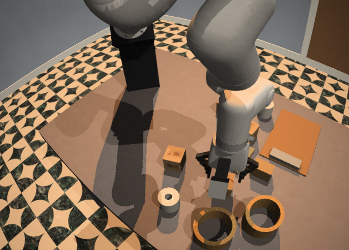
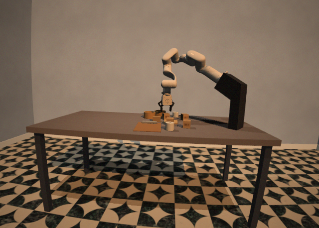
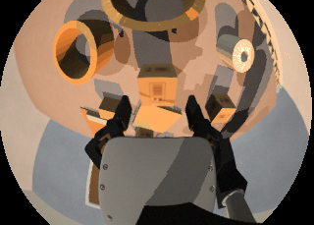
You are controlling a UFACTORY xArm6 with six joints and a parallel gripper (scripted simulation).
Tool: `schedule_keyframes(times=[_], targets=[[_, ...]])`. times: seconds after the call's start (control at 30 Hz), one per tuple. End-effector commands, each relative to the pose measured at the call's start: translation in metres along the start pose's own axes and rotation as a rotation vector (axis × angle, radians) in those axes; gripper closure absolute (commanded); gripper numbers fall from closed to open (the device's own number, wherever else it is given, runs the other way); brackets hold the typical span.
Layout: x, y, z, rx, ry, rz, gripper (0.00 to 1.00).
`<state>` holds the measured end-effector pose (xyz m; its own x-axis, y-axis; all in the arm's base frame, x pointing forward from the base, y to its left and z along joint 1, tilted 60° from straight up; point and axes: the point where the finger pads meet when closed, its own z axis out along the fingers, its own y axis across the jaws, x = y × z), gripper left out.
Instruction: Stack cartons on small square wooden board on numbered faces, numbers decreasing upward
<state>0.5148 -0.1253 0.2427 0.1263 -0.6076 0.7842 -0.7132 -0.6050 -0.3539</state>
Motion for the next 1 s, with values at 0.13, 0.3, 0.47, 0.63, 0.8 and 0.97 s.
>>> schedule_keyframes(times=[0.13,0.3,0.47,0.63,0.8,0.97], targets=[[0.001,-0.001,0.012,0.001,-0.001,0.0,0.0],[0.001,-0.001,0.02,0.001,0.0,0.0,0.0],[0.001,-0.001,0.026,0.001,0.0,0.0,0.0],[0.001,-0.001,0.032,0.001,0.0,0.0,0.0],[0.001,-0.001,0.037,0.001,-0.001,0.0,0.0],[0.001,-0.001,0.041,0.001,-0.001,0.0,0.0]])
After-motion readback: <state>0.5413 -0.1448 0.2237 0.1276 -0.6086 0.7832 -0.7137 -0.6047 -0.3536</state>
